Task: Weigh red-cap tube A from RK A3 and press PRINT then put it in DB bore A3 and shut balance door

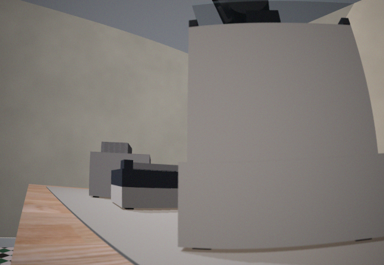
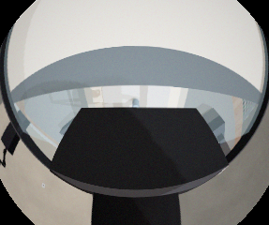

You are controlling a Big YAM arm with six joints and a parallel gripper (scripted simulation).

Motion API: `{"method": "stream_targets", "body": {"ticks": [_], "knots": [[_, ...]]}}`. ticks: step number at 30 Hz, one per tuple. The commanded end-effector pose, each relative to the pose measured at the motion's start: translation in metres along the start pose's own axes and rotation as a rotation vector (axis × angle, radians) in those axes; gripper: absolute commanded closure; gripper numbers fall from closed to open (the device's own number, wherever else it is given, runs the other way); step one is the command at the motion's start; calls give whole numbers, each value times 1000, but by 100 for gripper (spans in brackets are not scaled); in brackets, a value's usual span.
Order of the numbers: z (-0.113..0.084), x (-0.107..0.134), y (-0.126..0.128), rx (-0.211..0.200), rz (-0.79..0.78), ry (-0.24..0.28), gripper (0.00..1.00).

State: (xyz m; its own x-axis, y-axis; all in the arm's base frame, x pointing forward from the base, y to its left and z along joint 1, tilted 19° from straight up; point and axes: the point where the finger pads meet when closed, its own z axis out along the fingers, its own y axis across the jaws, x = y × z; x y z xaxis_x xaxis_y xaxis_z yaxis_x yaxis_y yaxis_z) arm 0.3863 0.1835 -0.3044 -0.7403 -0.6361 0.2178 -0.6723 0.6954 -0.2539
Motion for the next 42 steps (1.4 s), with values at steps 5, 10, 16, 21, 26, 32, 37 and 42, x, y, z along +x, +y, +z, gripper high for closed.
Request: {"method": "stream_targets", "body": {"ticks": [5,10,16,21,26,32,37,42], "knots": [[-3,-20,-9,6,13,-36,91],[-21,-27,-12,9,16,-53,91],[-22,-25,-8,9,13,-50,91],[-22,-25,-8,9,13,-50,91],[-22,-25,-8,9,13,-50,91],[-22,-25,-8,9,13,-50,91],[-22,-25,-8,9,13,-50,91],[-22,-25,-8,9,13,-50,91]]}}
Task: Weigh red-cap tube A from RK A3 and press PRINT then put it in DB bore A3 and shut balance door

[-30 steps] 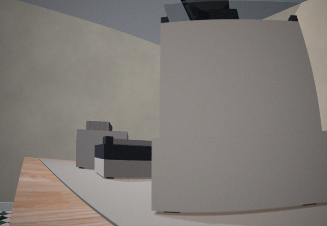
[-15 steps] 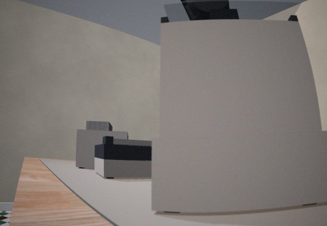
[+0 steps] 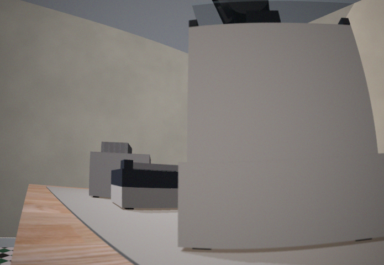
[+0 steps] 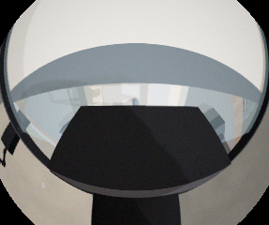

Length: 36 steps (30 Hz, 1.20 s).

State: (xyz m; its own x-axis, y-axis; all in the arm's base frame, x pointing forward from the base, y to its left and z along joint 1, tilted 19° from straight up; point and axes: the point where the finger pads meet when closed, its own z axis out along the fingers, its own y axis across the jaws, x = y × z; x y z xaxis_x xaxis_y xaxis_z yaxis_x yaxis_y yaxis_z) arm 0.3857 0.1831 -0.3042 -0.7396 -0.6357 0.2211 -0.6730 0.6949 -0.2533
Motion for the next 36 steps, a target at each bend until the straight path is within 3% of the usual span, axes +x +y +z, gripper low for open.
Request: {"method": "stream_targets", "body": {"ticks": [1,9,15,36], "knots": [[-22,-25,-8,10,14,-53,91],[-22,-25,-8,10,14,-53,91],[-26,-11,1,7,2,-28,91],[-57,-9,2,6,1,-26,91]]}}
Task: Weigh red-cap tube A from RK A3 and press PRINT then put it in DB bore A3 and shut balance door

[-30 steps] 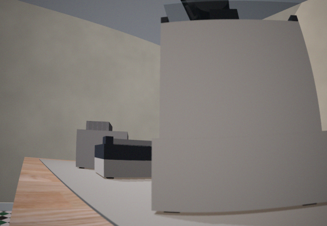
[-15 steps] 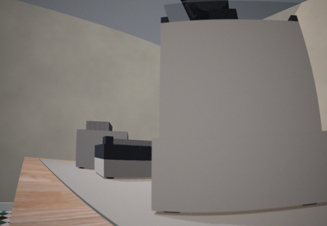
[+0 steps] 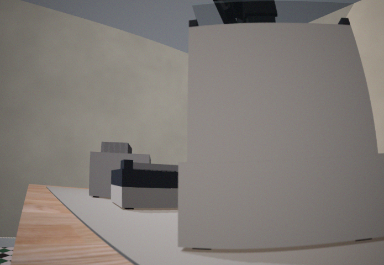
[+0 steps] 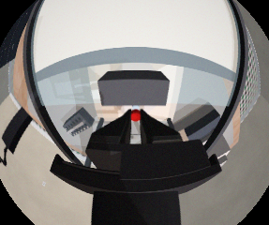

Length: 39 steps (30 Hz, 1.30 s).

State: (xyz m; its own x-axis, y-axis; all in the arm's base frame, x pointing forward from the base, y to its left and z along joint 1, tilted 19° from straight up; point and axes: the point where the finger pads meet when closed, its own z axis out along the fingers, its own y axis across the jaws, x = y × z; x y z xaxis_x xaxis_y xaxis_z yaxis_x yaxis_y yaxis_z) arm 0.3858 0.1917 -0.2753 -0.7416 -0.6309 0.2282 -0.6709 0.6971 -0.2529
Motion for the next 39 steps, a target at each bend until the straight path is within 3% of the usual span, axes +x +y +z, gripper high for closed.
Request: {"method": "stream_targets", "body": {"ticks": [1,39], "knots": [[-29,-9,3,7,-1,-34,91],[-85,-7,4,6,-1,-34,91]]}}
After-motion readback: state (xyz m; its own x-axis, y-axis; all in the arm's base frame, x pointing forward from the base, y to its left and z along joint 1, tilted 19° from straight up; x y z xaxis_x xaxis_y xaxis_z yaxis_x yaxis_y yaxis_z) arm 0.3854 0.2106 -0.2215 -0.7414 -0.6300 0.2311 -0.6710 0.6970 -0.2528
